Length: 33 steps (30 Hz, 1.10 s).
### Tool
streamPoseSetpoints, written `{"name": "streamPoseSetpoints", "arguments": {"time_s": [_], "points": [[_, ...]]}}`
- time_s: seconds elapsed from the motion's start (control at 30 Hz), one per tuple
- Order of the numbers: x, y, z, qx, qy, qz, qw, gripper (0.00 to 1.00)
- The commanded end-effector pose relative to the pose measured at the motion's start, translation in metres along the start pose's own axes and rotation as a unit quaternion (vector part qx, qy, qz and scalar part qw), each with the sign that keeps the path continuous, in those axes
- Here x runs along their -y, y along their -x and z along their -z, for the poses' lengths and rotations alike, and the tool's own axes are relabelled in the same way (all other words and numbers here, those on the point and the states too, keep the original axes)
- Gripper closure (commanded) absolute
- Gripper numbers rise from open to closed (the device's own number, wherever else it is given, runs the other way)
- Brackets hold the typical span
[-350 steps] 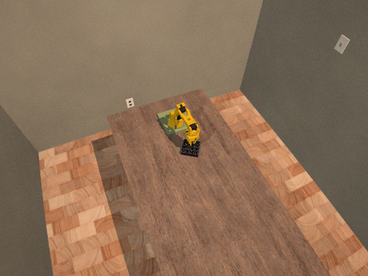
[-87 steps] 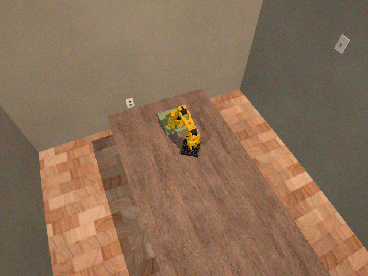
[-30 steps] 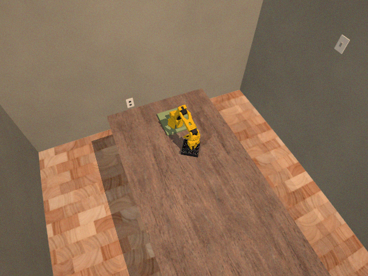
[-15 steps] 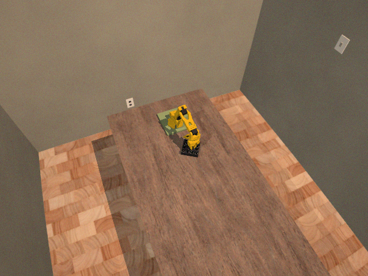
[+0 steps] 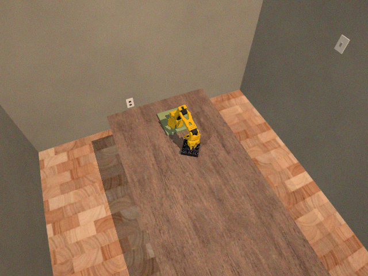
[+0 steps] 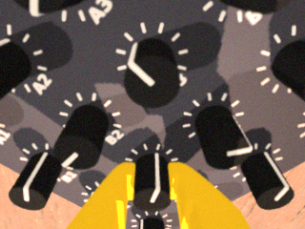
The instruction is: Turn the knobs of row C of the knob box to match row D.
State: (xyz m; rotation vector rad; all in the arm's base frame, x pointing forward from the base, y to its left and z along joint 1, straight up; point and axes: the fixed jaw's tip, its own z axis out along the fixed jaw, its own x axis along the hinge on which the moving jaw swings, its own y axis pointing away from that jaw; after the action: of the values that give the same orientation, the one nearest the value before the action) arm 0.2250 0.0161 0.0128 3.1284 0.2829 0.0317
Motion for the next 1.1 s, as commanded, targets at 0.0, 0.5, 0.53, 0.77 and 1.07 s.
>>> {"name": "streamPoseSetpoints", "arguments": {"time_s": [0.0, 0.5, 0.53, 0.77, 1.07], "points": [[0.0015, 0.0028, -0.0020, 0.009, -0.001, -0.020, 1.000, 0.99], [0.0018, 0.0042, -0.0020, 0.009, 0.000, -0.142, 0.990, 0.99], [0.0018, 0.0043, -0.0020, 0.009, 0.000, -0.151, 0.989, 0.99], [0.0020, 0.0047, -0.0019, 0.009, 0.001, -0.194, 0.981, 0.99], [0.0024, 0.0055, -0.0019, 0.009, 0.002, -0.270, 0.963, 0.99]]}}
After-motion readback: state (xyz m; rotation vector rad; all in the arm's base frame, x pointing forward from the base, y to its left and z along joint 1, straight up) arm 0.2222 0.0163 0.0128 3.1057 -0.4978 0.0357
